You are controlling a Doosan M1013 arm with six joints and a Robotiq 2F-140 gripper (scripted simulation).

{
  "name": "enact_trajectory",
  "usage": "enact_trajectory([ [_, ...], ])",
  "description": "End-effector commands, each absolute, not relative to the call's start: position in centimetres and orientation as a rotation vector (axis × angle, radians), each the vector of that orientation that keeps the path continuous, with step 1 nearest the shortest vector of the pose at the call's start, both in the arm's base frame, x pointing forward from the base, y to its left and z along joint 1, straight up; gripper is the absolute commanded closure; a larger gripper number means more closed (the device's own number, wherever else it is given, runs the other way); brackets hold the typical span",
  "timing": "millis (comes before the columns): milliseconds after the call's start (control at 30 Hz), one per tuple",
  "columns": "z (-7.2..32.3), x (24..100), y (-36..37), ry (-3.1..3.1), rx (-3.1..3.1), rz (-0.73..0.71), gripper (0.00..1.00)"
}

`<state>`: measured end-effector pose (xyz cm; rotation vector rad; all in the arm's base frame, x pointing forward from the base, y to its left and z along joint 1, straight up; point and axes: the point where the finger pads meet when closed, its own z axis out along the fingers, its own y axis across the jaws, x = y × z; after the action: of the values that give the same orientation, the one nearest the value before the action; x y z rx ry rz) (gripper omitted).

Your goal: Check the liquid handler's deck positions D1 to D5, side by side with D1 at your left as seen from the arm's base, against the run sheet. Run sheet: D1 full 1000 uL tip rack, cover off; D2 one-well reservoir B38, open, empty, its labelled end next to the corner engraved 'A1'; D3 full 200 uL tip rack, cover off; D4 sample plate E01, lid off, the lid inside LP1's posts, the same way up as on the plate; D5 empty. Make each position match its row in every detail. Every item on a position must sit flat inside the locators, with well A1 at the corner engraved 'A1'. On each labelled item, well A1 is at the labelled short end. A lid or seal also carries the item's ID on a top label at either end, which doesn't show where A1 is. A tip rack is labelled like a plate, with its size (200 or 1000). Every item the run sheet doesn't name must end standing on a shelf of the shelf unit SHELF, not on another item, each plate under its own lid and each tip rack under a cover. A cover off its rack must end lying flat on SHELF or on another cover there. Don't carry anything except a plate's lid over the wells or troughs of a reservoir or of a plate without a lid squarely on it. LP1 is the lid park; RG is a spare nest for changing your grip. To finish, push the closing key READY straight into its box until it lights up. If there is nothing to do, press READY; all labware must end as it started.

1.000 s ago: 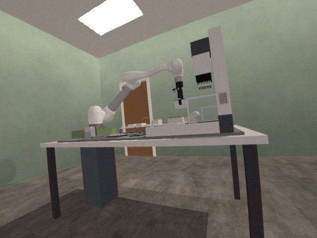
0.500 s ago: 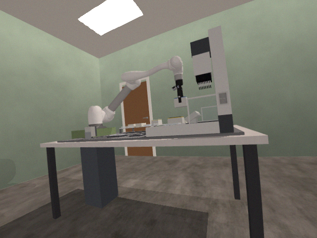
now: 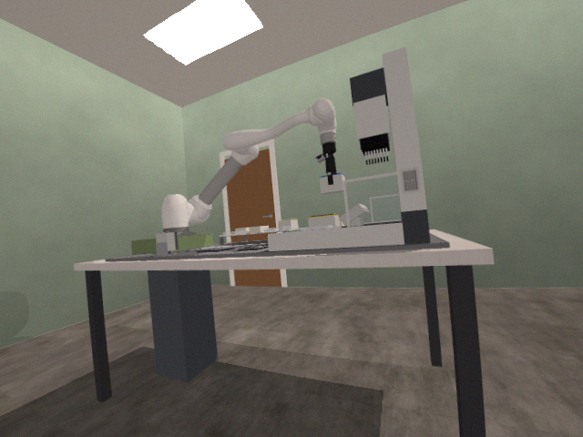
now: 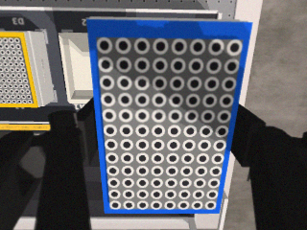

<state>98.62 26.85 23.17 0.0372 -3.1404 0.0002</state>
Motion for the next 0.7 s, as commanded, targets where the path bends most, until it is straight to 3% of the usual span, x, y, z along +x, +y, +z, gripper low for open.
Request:
enact_trajectory([
  [0, 23.7, 98.6, 26.8, -3.142, 0.037, 0.000, 0.90],
  [667, 25.6, 98.6, 26.8, -3.143, 0.037, 0.000, 0.90],
])
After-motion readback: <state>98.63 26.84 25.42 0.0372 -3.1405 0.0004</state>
